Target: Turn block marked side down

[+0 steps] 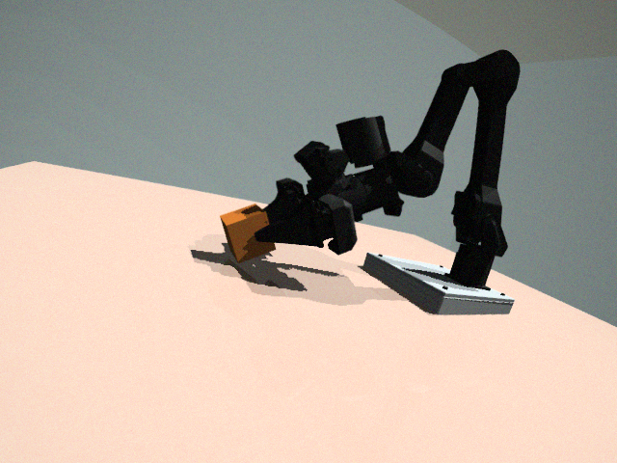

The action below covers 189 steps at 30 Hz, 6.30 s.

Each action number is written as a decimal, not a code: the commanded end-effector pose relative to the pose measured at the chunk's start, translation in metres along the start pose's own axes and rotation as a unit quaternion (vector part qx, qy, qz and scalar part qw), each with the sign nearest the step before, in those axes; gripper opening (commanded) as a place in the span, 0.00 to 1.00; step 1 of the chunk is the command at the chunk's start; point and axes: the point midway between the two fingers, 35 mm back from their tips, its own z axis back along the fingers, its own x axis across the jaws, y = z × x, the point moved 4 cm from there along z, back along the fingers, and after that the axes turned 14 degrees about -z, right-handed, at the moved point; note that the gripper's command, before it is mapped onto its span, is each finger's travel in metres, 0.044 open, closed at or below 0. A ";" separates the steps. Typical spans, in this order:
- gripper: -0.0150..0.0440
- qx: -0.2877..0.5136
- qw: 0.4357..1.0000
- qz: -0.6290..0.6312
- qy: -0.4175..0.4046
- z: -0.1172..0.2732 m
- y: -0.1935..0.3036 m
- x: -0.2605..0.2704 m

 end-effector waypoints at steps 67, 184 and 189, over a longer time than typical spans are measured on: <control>1.00 0.259 0.964 -0.001 0.062 0.045 -0.072 0.018; 0.25 0.387 0.917 -0.006 0.093 -0.015 -0.063 0.015; 0.25 0.353 0.932 -0.006 0.084 -0.012 -0.060 0.015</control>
